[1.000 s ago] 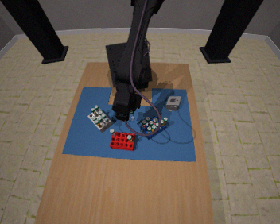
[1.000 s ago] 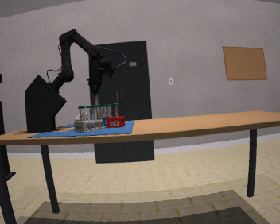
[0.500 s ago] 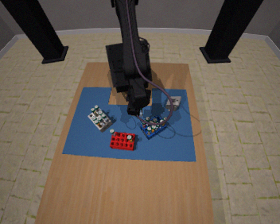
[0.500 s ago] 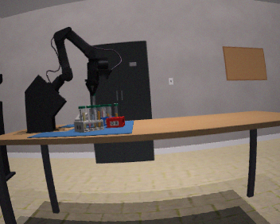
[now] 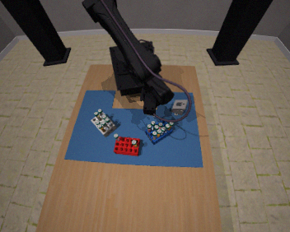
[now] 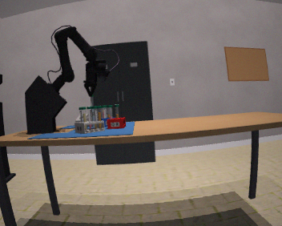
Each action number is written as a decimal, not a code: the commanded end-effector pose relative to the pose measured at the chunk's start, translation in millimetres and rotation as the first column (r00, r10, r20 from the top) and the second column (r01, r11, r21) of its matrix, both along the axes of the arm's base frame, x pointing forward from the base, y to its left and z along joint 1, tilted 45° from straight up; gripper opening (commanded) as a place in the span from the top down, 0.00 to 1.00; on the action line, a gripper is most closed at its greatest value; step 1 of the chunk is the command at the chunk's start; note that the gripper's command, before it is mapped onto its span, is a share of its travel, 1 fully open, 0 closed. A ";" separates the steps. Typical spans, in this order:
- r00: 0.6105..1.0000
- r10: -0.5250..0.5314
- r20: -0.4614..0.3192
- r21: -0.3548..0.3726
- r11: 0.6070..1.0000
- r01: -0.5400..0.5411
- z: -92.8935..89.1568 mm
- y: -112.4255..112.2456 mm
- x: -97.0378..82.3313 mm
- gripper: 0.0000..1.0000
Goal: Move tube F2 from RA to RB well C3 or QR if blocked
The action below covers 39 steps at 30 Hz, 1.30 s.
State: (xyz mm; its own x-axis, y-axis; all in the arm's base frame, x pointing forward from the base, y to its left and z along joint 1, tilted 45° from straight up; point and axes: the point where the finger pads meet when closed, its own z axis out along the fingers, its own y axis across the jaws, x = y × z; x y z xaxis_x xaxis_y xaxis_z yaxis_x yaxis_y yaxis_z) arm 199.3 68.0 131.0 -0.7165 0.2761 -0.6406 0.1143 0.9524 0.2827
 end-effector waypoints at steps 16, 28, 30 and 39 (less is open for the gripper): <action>0.993 -0.114 0.014 -0.012 0.993 0.114 -3.5 36.4 -7.5 1.00; 0.992 -0.125 0.028 0.001 0.992 0.125 9.8 45.3 7.3 1.00; 0.992 -0.124 0.028 0.001 0.992 0.124 11.8 47.0 9.3 1.00; 0.993 -0.116 0.018 0.007 0.993 0.116 17.7 55.2 15.1 1.00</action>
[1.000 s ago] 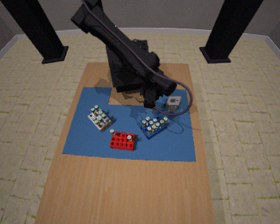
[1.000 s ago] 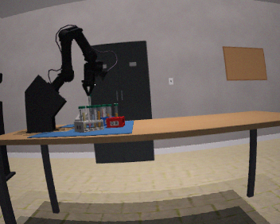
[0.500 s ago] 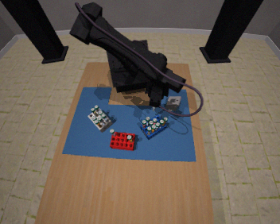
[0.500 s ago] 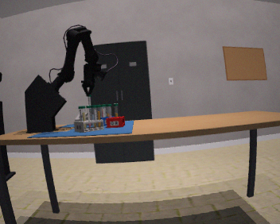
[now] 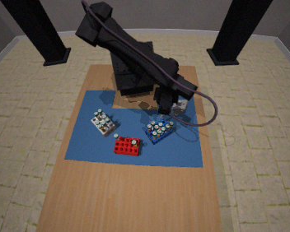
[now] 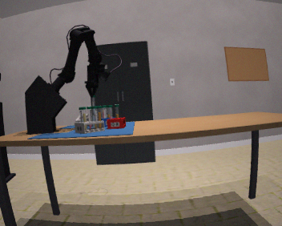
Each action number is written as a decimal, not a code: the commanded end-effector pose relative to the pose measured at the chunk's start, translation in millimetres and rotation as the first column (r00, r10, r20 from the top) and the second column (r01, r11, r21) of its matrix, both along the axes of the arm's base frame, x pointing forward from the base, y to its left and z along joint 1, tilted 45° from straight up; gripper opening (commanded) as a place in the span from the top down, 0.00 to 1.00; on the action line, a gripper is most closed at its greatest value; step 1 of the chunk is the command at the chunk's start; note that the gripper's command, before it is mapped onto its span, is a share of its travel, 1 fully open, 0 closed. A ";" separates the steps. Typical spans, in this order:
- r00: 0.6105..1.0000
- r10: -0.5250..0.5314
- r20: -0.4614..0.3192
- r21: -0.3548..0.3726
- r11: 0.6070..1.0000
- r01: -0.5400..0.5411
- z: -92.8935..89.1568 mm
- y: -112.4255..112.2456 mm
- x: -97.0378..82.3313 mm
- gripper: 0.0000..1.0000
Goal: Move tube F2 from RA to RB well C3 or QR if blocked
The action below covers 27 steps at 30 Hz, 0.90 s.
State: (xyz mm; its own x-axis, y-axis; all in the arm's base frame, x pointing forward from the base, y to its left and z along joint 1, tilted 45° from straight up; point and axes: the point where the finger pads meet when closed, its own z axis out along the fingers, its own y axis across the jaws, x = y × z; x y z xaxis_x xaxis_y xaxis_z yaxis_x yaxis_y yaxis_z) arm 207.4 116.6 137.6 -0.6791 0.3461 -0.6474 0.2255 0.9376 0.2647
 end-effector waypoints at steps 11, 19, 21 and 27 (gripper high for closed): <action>1.000 0.002 0.020 0.025 1.000 -0.002 22.3 16.3 18.0 1.00; 1.000 0.002 0.020 0.024 1.000 -0.002 28.5 21.5 24.1 1.00; 1.000 0.001 0.021 0.024 1.000 -0.002 30.6 23.1 26.1 1.00; 1.000 0.004 0.013 0.014 1.000 -0.004 28.2 21.8 23.4 1.00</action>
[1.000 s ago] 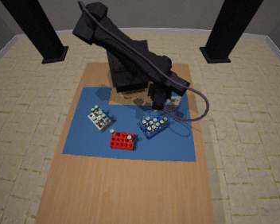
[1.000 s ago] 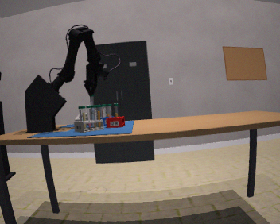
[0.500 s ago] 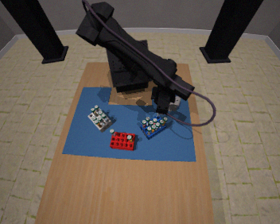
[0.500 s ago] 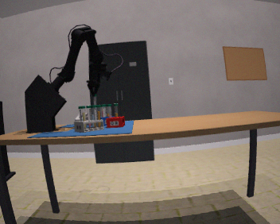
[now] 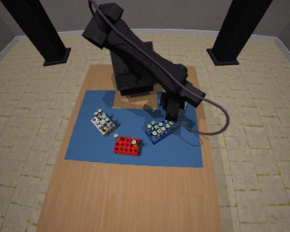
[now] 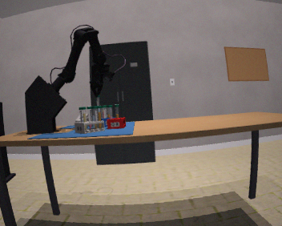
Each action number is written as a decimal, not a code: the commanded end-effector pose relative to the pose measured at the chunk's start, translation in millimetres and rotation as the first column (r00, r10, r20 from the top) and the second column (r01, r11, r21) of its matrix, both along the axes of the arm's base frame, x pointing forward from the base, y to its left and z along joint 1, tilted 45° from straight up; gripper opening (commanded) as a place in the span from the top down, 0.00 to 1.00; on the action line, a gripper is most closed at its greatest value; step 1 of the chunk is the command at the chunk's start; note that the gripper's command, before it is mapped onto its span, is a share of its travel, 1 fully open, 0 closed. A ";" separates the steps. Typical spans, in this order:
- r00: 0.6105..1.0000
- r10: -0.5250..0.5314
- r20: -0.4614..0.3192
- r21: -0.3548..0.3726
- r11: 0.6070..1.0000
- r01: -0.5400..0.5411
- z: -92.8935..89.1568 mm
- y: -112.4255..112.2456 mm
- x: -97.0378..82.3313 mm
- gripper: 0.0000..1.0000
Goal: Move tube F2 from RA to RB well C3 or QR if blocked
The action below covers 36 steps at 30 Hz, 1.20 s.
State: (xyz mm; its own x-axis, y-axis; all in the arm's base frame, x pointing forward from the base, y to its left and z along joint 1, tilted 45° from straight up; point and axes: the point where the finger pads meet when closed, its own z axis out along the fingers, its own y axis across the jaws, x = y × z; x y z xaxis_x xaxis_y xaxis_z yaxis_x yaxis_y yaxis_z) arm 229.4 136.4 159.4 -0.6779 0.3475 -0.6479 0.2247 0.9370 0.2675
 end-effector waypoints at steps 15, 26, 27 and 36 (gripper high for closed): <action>1.000 0.003 0.011 0.012 1.000 -0.003 6.5 2.0 1.4 1.00; 1.000 0.009 0.011 0.007 1.000 -0.009 10.1 5.4 3.9 1.00; 1.000 0.009 0.012 0.008 1.000 -0.009 10.3 6.8 3.9 1.00; 0.999 0.003 0.034 0.033 0.999 -0.005 17.4 13.1 6.4 1.00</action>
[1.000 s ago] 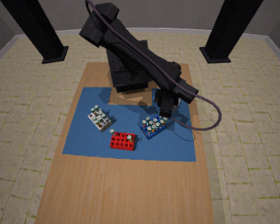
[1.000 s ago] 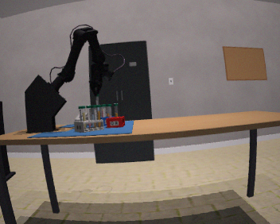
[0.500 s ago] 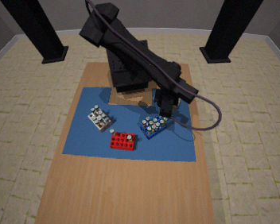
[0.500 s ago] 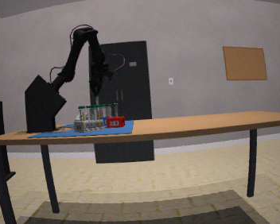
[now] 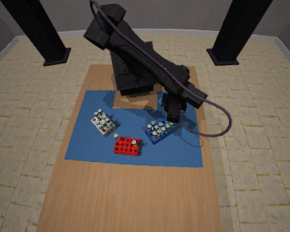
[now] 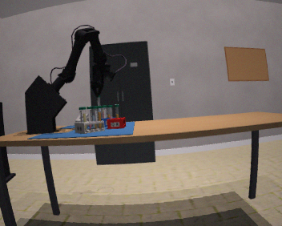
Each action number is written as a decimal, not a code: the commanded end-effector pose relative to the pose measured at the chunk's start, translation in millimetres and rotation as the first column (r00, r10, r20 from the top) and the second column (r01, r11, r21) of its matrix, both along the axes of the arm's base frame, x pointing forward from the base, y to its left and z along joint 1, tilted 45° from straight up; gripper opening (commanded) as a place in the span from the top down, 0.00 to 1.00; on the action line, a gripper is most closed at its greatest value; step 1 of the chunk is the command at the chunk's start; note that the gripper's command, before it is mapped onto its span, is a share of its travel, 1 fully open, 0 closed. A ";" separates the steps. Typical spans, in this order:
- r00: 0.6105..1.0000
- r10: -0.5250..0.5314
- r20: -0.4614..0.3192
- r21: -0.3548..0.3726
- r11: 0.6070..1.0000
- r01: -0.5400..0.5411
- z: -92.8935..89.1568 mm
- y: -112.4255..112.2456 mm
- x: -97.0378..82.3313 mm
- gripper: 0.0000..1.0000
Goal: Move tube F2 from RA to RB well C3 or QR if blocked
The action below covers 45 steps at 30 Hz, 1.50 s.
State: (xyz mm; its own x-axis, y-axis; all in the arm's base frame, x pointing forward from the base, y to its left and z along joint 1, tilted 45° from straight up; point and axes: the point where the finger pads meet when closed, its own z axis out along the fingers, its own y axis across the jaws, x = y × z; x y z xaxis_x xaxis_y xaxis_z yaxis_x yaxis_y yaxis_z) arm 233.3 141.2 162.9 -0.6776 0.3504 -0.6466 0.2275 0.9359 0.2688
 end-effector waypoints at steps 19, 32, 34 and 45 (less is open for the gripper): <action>1.000 0.009 0.000 -0.007 1.000 -0.009 -8.6 2.6 2.8 1.00; 1.000 0.003 -0.002 -0.008 1.000 -0.003 -12.1 1.2 5.7 1.00; 1.000 0.008 0.007 0.003 1.000 -0.008 -7.1 5.1 7.6 1.00; 1.000 0.003 0.011 0.007 1.000 -0.003 -7.1 4.8 11.1 1.00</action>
